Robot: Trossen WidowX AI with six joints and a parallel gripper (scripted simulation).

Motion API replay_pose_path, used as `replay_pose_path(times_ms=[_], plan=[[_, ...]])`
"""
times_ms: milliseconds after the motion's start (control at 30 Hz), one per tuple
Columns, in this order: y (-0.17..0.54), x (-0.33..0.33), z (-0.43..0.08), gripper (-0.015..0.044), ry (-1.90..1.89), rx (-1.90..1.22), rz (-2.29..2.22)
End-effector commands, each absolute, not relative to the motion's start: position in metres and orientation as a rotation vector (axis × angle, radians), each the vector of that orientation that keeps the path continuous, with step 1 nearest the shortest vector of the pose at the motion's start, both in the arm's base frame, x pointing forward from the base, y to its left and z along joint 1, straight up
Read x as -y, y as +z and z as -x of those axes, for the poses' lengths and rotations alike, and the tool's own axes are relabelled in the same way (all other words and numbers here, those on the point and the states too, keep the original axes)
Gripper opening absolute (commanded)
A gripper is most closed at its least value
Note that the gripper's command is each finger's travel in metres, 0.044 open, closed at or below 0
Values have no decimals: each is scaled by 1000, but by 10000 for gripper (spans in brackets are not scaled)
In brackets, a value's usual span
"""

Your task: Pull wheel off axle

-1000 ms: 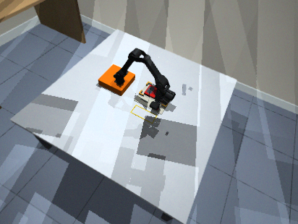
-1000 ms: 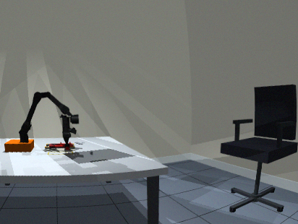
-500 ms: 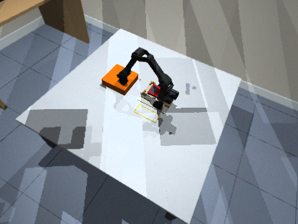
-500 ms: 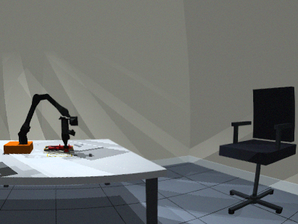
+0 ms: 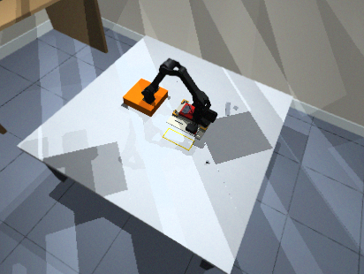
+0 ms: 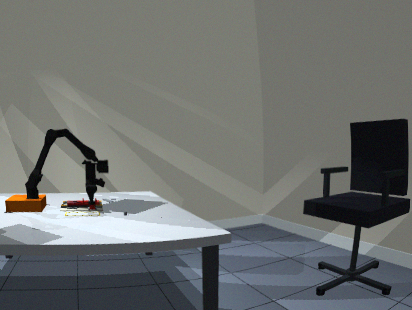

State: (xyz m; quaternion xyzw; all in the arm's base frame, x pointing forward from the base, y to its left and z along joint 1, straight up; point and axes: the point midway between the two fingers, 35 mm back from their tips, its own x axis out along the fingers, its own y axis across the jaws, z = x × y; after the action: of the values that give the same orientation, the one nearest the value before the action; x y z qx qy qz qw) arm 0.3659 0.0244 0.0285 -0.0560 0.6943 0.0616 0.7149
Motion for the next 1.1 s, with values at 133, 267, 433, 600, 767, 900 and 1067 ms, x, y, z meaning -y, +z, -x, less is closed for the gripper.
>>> replay_pose_path(times_ms=[133, 267, 433, 600, 767, 900, 1067], plan=[[38, -24, -366, 0, 134, -1529, 124], [39, -24, -366, 0, 134, -1529, 125], [41, -24, -366, 0, 133, -1529, 125], [42, -24, -366, 0, 133, -1529, 125], [44, -24, -366, 0, 133, -1529, 125], [45, -24, -366, 0, 133, -1529, 125], [47, -24, -366, 0, 132, -1529, 125]])
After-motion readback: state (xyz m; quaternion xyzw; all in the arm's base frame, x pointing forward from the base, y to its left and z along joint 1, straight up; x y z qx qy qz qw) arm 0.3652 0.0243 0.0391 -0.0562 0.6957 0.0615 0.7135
